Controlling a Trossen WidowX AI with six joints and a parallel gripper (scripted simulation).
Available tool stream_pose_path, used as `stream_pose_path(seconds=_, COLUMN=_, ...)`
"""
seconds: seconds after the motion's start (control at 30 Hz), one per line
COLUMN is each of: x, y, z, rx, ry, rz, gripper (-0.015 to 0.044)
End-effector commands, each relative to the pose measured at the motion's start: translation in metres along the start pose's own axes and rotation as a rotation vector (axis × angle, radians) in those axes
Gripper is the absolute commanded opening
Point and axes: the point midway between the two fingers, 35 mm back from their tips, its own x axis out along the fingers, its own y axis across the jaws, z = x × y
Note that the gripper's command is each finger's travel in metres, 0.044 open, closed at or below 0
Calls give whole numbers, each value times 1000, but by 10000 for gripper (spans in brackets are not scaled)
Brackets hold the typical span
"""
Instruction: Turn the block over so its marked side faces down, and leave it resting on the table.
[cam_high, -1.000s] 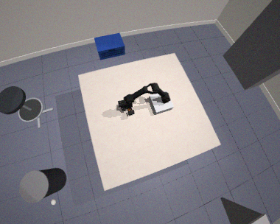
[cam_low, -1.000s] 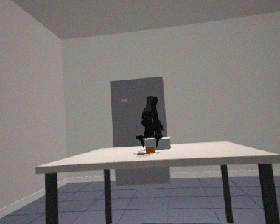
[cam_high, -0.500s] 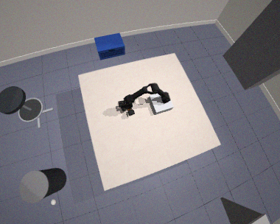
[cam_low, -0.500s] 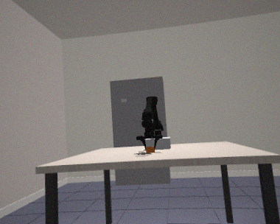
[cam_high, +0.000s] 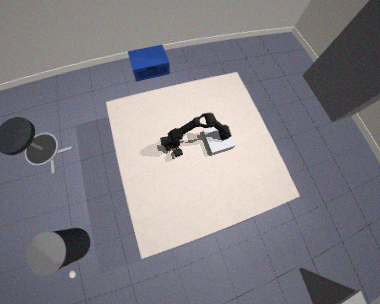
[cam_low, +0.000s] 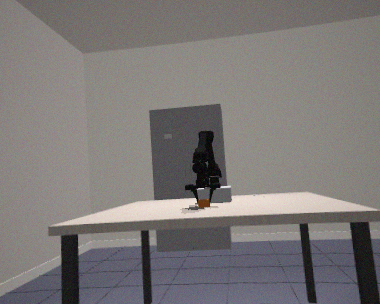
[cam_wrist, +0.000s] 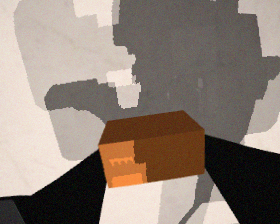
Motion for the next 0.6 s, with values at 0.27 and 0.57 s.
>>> stream_pose_path(seconds=0.27, x=-30, y=0, z=0, rx=3, ry=0, rz=-2, gripper=0)
stream_pose_path(seconds=0.57, x=-23, y=-1, z=3, rx=6, ry=-97, rz=-1, gripper=0)
